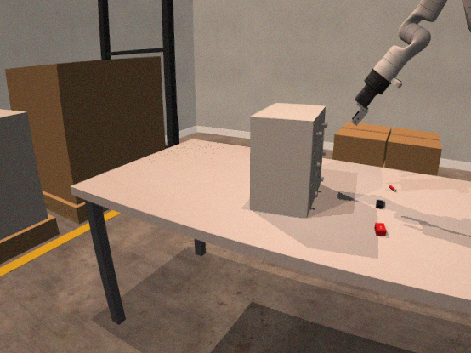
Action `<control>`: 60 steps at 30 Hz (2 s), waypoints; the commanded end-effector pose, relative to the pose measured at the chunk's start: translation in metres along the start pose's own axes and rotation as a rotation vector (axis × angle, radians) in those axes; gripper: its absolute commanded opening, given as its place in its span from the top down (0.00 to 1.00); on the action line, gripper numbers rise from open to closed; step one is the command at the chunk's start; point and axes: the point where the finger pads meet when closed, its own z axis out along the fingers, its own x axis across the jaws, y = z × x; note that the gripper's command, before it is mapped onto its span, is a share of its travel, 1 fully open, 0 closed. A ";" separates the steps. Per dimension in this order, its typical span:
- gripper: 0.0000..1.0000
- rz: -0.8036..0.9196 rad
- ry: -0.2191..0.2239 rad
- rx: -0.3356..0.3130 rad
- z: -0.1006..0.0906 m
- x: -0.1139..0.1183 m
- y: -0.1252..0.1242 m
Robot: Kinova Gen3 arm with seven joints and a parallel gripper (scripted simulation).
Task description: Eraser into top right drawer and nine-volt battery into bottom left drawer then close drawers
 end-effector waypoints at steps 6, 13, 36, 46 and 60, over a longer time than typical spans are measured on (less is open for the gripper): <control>0.00 0.005 0.004 -0.005 0.001 0.001 -0.002; 0.00 0.004 0.002 -0.008 0.001 0.000 -0.002; 0.00 0.005 0.001 -0.011 0.002 0.000 -0.002; 0.33 0.005 0.001 -0.011 0.002 0.000 -0.002; 0.33 0.005 0.001 -0.011 0.002 0.000 -0.002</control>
